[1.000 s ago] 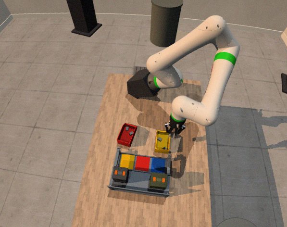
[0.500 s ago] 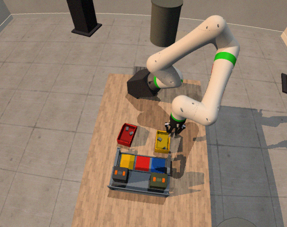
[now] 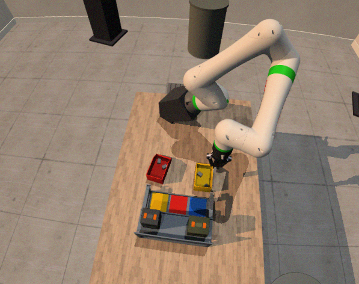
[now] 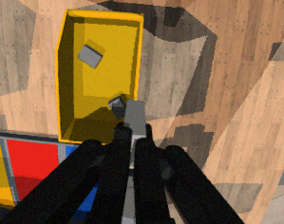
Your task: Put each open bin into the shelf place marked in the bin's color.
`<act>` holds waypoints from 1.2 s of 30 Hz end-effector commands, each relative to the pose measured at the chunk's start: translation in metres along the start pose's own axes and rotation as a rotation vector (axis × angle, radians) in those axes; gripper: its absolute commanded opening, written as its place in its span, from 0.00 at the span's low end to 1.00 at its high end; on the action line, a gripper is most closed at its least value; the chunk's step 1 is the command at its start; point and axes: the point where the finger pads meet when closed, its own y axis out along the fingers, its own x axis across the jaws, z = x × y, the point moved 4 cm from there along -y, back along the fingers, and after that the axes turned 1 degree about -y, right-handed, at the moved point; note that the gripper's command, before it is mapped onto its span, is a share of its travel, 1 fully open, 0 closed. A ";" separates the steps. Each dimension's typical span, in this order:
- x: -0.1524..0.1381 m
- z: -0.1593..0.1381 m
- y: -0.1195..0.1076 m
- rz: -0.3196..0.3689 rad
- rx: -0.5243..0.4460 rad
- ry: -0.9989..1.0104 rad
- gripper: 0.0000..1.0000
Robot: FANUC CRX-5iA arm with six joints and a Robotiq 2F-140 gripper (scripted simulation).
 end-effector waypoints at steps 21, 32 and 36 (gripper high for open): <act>0.000 0.000 0.000 0.000 0.000 0.000 0.00; -0.055 -0.018 0.001 0.029 0.011 0.026 0.00; -0.090 -0.025 0.000 0.040 0.017 0.043 0.00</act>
